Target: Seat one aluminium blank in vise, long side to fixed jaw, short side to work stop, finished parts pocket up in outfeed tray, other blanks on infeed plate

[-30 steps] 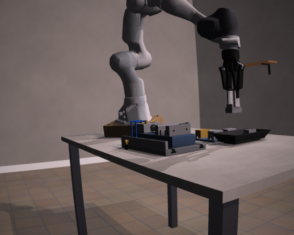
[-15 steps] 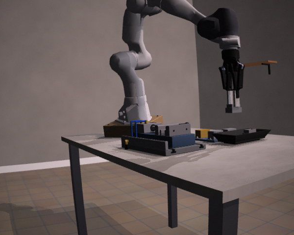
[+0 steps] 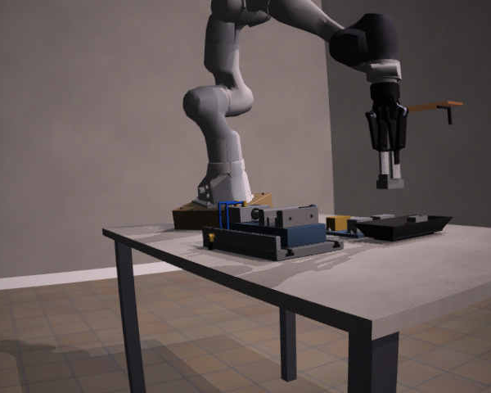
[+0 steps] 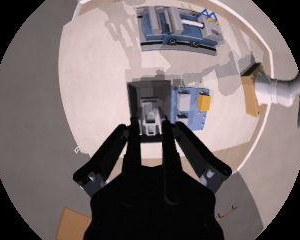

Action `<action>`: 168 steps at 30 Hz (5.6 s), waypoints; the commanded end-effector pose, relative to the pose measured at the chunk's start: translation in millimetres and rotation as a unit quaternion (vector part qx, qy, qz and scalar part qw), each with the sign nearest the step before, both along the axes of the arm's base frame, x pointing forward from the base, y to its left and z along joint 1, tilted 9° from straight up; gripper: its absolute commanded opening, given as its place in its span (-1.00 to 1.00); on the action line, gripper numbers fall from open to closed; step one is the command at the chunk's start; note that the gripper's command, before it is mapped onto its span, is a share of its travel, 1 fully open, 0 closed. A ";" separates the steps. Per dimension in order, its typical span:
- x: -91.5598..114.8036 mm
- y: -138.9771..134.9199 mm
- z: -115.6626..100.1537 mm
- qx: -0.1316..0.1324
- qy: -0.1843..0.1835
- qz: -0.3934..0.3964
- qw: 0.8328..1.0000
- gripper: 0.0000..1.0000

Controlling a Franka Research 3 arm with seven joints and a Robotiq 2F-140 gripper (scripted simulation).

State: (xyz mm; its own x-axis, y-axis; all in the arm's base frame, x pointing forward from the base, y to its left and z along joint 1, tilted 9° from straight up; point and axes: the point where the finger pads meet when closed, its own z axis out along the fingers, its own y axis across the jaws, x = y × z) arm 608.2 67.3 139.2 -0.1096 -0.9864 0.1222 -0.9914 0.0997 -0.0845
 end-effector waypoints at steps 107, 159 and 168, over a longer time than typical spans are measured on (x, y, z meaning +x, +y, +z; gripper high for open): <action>7.5 -11.2 -98.0 -0.001 0.000 0.004 1.000 -1.00; 7.6 -11.3 -97.9 -0.001 0.000 0.004 1.000 -1.00; 7.8 -11.4 -97.9 -0.001 0.000 0.003 1.000 -1.00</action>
